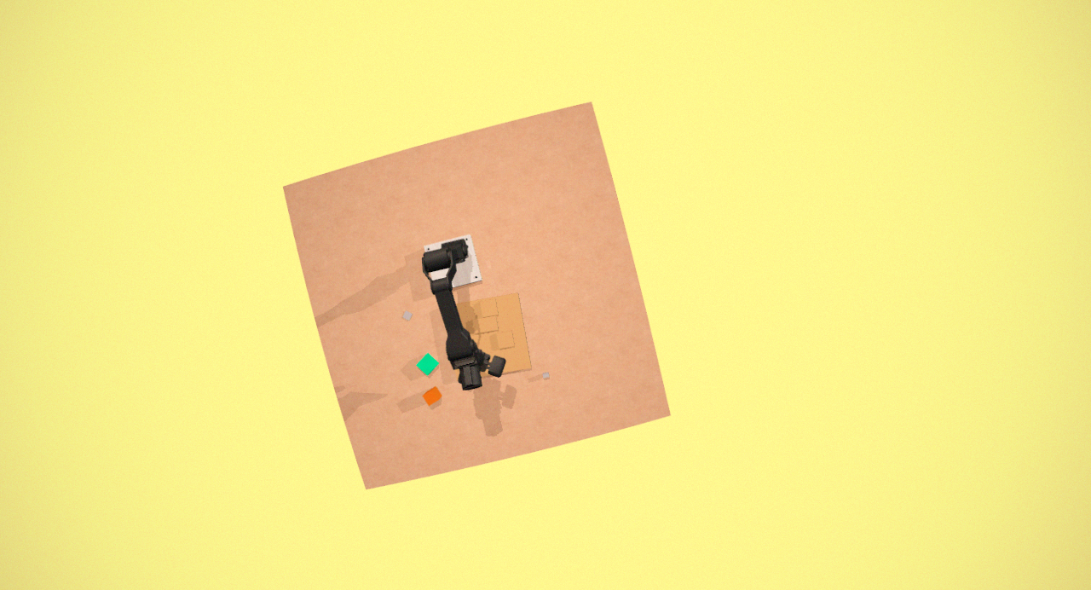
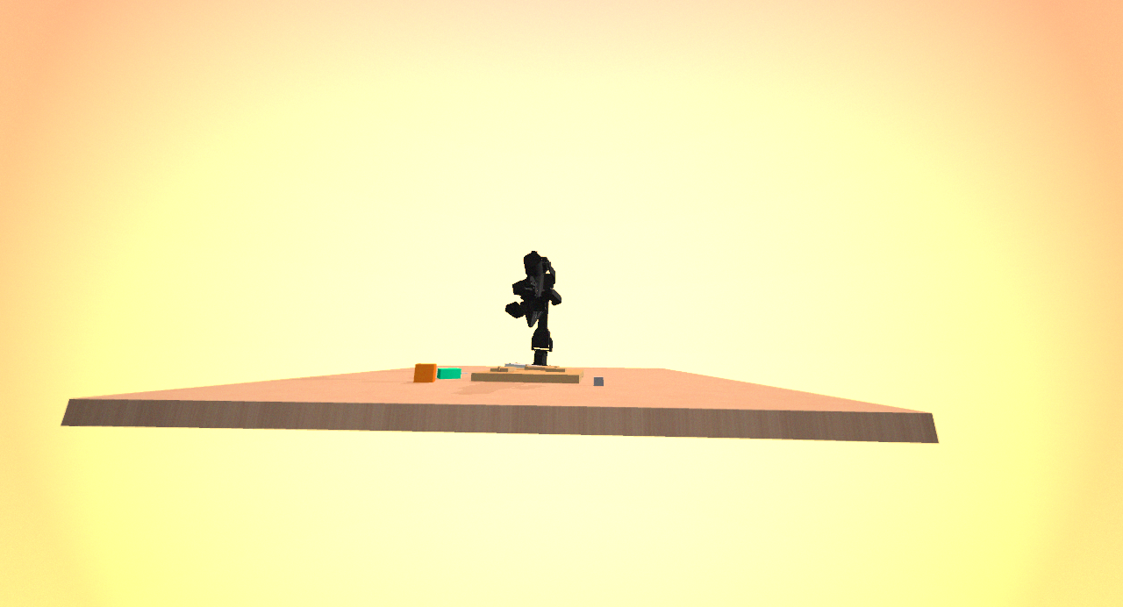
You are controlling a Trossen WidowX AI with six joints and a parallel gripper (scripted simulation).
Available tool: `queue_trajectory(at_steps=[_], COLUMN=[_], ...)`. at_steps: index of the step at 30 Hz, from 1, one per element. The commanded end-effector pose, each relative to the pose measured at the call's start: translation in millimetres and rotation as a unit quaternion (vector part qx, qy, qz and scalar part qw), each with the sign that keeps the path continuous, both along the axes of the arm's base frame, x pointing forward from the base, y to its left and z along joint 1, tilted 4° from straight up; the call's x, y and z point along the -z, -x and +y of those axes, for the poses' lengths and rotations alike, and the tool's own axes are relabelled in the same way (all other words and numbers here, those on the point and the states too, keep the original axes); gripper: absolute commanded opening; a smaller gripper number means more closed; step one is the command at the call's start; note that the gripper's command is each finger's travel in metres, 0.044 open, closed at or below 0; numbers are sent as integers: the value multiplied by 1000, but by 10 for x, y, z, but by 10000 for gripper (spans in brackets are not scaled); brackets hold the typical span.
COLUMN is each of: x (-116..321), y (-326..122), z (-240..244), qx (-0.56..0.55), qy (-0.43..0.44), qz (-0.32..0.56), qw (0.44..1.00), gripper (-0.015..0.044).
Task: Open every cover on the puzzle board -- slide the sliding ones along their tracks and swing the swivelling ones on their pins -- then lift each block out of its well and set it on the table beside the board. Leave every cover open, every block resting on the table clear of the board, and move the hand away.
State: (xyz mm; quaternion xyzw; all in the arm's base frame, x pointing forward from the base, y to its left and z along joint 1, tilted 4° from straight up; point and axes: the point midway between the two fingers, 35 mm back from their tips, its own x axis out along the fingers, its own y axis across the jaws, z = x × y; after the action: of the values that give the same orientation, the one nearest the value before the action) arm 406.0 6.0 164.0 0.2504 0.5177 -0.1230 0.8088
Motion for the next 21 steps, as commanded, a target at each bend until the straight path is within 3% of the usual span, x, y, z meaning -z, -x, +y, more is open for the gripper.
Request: queue_trajectory(at_steps=[1,21], x=[157,628], y=[97,745], z=[158,837], qx=[-38,-232], qy=[7,48], qz=[36,190], qw=[999,953], gripper=[0,0])
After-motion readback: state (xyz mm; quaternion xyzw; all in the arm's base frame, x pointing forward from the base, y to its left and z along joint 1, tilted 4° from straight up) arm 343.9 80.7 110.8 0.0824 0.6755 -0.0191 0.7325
